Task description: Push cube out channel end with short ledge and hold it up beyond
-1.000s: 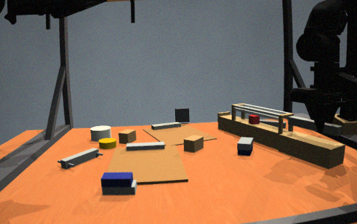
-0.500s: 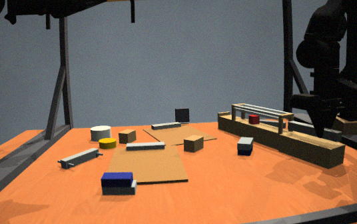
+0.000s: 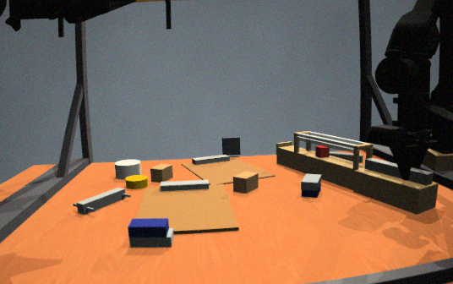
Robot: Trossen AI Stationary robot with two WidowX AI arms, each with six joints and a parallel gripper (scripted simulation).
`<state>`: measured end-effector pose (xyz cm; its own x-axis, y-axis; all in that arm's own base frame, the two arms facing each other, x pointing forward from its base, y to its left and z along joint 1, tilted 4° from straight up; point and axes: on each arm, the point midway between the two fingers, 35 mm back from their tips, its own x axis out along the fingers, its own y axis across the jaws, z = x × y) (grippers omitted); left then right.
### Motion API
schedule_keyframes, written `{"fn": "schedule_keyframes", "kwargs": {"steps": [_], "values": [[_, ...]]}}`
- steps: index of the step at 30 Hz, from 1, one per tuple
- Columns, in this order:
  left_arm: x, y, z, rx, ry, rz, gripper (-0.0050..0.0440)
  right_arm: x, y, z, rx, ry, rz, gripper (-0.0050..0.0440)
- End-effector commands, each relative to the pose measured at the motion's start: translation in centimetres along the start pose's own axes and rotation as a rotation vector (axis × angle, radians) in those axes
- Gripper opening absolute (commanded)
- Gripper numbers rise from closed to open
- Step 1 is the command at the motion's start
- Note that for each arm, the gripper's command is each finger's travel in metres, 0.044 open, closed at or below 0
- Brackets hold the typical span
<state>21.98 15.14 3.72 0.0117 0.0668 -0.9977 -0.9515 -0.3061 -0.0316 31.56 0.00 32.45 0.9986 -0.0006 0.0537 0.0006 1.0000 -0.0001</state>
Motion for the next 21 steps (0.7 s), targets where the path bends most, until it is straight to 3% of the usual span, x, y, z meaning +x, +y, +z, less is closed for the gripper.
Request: {"fn": "schedule_keyframes", "kwargs": {"steps": [1, 21], "values": [[-0.4, -0.4, -0.6, -0.002, 0.001, -0.021, 0.0000, -0.1, 0.0, 0.6, 0.006, -0.017, -0.002, 0.0400], [-0.6, -0.4, -3.0, -0.004, -0.004, -0.027, 0.0000, -0.1, 0.0, 0.6, 0.006, -0.017, -0.002, 0.0400]]}}
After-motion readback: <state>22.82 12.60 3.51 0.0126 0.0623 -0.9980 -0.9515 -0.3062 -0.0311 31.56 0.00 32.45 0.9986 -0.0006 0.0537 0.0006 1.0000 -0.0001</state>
